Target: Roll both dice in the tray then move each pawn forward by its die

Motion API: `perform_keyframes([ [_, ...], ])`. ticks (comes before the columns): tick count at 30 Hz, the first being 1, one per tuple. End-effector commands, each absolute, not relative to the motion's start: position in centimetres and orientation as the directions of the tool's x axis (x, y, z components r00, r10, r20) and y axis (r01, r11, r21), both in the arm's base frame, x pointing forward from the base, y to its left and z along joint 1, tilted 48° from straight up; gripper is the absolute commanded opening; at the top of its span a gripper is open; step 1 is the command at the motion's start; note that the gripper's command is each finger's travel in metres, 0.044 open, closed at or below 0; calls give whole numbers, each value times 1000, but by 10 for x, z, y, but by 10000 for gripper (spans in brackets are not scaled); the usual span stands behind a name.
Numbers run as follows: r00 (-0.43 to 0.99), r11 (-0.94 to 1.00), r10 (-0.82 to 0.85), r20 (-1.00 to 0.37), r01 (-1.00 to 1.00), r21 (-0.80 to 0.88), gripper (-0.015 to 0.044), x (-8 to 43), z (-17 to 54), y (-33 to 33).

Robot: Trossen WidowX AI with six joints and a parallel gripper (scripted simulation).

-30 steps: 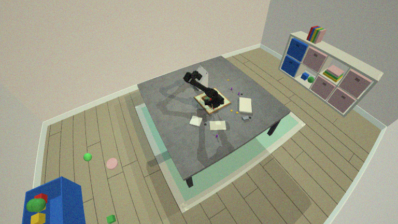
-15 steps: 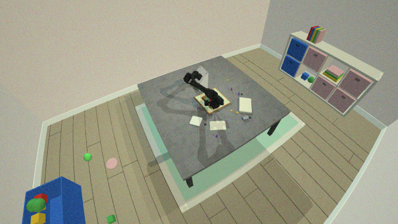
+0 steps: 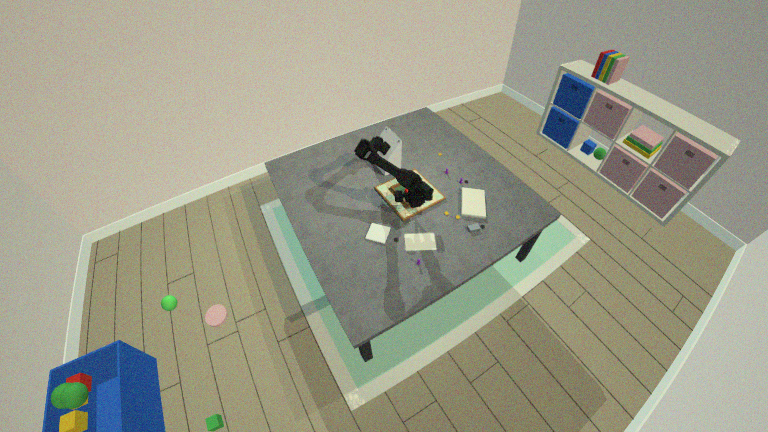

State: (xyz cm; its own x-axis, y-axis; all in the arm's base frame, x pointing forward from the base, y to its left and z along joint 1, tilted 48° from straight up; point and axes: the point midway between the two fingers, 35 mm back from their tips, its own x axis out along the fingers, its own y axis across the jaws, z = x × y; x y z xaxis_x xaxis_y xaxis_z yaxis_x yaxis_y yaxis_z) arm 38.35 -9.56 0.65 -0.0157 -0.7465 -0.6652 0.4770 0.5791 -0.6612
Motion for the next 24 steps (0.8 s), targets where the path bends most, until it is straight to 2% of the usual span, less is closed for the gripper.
perform_keyframes([
  [1, 7, 589, -742, -670, 484, -647, 0, 390, 25, -74],
  [14, 5, 585, -745, -667, 484, -650, 0, 383, 82, -14],
  [18, 5, 586, -745, -667, 484, -650, 0, 384, 77, -13],
  [24, 5, 587, -744, -668, 485, -649, 0, 390, 33, -2],
])
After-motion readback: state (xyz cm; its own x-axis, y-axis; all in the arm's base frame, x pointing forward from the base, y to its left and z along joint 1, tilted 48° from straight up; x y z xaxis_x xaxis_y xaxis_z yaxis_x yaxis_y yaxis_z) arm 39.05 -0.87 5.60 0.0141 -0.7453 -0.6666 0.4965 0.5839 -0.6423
